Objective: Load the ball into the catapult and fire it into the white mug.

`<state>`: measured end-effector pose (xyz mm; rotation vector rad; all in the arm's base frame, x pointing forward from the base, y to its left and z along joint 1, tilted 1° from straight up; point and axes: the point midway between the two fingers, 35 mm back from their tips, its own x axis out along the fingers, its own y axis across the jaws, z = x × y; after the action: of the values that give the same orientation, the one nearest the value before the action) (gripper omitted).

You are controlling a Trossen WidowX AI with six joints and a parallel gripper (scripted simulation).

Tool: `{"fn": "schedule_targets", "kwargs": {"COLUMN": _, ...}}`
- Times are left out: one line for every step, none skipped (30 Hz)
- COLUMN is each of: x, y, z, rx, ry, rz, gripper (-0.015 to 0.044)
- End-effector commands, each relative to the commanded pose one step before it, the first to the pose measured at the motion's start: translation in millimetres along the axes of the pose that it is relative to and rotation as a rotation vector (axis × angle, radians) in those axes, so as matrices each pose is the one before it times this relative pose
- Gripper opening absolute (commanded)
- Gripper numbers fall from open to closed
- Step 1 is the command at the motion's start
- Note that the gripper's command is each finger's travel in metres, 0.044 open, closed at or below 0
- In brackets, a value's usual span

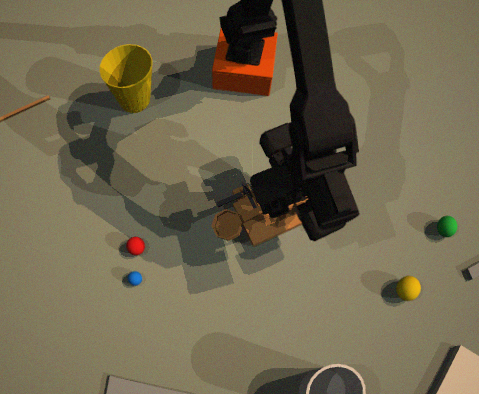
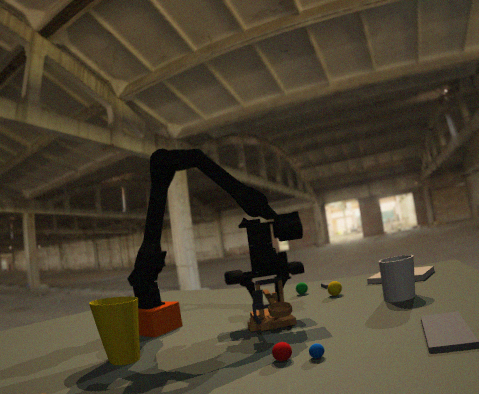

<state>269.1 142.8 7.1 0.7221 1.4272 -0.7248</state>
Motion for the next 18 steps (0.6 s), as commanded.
{"fn": "schedule_targets", "kwargs": {"x": -0.86, "y": 0.18, "z": 0.24, "rx": 0.0002, "ry": 0.00003, "rz": 0.00043, "gripper": 0.0}}
{"fn": "schedule_targets", "kwargs": {"x": 0.0, "y": 0.0, "z": 0.0, "rx": 0.0, "ry": 0.0, "rz": 0.0, "gripper": 0.0}}
{"fn": "schedule_targets", "kwargs": {"x": 0.0, "y": 0.0, "z": 0.0, "rx": 0.0, "ry": 0.0, "rz": 0.0, "gripper": 0.0}}
{"fn": "schedule_targets", "kwargs": {"x": 0.0, "y": 0.0, "z": 0.0, "rx": 0.0, "ry": 0.0, "rz": 0.0, "gripper": 0.0026}}
{"fn": "schedule_targets", "kwargs": {"x": 0.0, "y": 0.0, "z": 0.0, "rx": 0.0, "ry": 0.0, "rz": 0.0, "gripper": 0.0053}}
{"fn": "schedule_targets", "kwargs": {"x": 0.0, "y": 0.0, "z": 0.0, "rx": 0.0, "ry": 0.0, "rz": 0.0, "gripper": 0.0079}}
{"fn": "schedule_targets", "kwargs": {"x": 0.0, "y": 0.0, "z": 0.0, "rx": 0.0, "ry": 0.0, "rz": 0.0, "gripper": 0.0105}}
{"fn": "schedule_targets", "kwargs": {"x": 0.0, "y": 0.0, "z": 0.0, "rx": 0.0, "ry": 0.0, "rz": 0.0, "gripper": 0.0131}}
{"fn": "schedule_targets", "kwargs": {"x": 0.0, "y": 0.0, "z": 0.0, "rx": 0.0, "ry": 0.0, "rz": 0.0, "gripper": 0.0157}}
{"fn": "schedule_targets", "kwargs": {"x": 0.0, "y": 0.0, "z": 0.0, "rx": 0.0, "ry": 0.0, "rz": 0.0, "gripper": 0.0184}}
{"fn": "schedule_targets", "kwargs": {"x": 0.0, "y": 0.0, "z": 0.0, "rx": 0.0, "ry": 0.0, "rz": 0.0, "gripper": 0.021}}
{"fn": "schedule_targets", "kwargs": {"x": 0.0, "y": 0.0, "z": 0.0, "rx": 0.0, "ry": 0.0, "rz": 0.0, "gripper": 0.0236}}
{"fn": "schedule_targets", "kwargs": {"x": 0.0, "y": 0.0, "z": 0.0, "rx": 0.0, "ry": 0.0, "rz": 0.0, "gripper": 0.0263}}
{"fn": "schedule_targets", "kwargs": {"x": 0.0, "y": 0.0, "z": 0.0, "rx": 0.0, "ry": 0.0, "rz": 0.0, "gripper": 0.0289}}
{"fn": "schedule_targets", "kwargs": {"x": 0.0, "y": 0.0, "z": 0.0, "rx": 0.0, "ry": 0.0, "rz": 0.0, "gripper": 0.0315}}
{"fn": "schedule_targets", "kwargs": {"x": 0.0, "y": 0.0, "z": 0.0, "rx": 0.0, "ry": 0.0, "rz": 0.0, "gripper": 0.0341}}
{"fn": "schedule_targets", "kwargs": {"x": 0.0, "y": 0.0, "z": 0.0, "rx": 0.0, "ry": 0.0, "rz": 0.0, "gripper": 0.0368}}
{"fn": "schedule_targets", "kwargs": {"x": -2.52, "y": 0.48, "z": 0.06, "rx": 0.0, "ry": 0.0, "rz": 0.00007, "gripper": 0.0394}}
